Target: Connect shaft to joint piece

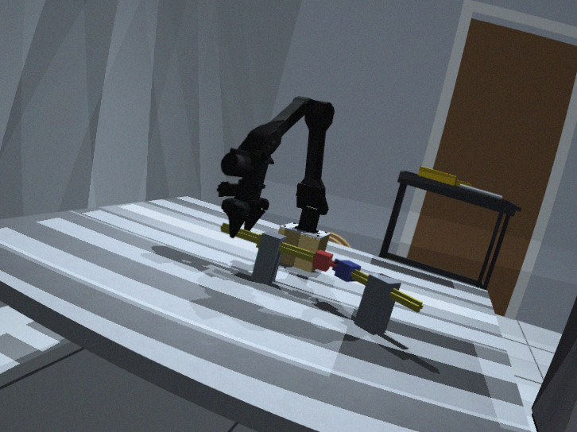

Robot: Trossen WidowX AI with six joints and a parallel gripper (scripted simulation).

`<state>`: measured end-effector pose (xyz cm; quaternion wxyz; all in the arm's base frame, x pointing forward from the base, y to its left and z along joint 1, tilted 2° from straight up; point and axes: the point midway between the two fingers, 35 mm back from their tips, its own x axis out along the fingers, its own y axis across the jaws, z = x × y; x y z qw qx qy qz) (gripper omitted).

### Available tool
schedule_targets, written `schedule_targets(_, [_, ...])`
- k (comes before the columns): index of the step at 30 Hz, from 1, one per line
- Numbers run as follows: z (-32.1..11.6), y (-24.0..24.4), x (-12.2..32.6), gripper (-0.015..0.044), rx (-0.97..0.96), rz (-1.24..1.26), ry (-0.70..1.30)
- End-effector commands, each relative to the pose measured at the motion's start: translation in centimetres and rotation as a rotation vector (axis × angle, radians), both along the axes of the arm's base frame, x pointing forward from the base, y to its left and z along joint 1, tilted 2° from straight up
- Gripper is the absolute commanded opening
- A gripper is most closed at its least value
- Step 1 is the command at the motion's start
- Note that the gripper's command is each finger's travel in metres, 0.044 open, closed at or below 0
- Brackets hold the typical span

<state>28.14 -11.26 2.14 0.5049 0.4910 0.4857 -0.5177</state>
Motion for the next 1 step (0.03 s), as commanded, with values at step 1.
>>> schedule_targets(1, [1.3, 0.15, -0.01, 0.044, 0.006, 0.0, 0.0])
